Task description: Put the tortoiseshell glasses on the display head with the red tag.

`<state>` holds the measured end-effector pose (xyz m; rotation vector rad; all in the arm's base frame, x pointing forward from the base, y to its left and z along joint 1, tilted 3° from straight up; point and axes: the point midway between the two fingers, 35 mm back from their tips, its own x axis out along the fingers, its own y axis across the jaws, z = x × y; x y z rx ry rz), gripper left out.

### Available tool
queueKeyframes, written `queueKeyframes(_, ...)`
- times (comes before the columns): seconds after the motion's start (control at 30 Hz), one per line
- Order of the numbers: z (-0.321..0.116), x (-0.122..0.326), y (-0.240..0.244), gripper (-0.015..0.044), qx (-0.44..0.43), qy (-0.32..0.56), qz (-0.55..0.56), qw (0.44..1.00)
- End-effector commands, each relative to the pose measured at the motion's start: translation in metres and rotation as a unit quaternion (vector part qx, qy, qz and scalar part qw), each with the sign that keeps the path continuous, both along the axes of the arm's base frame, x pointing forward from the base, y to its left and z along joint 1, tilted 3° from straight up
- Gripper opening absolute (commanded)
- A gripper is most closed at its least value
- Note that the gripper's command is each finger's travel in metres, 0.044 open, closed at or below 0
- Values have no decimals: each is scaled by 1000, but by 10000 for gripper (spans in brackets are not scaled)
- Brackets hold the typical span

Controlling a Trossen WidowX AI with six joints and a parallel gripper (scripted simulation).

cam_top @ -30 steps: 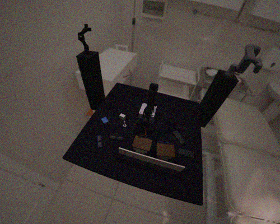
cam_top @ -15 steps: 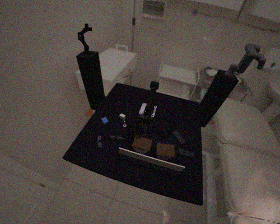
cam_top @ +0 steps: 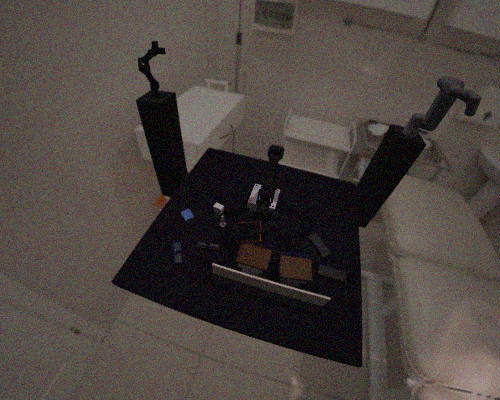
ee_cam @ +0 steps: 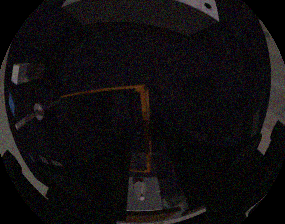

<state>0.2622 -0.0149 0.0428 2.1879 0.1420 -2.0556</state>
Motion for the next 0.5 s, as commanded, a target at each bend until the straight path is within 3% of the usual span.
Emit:
queueKeyframes(0.0,1,1,-1,140,-1,-1,1,1000)
queueKeyframes(0.47,-19,4,-1,140,-2,-1,1,1000)
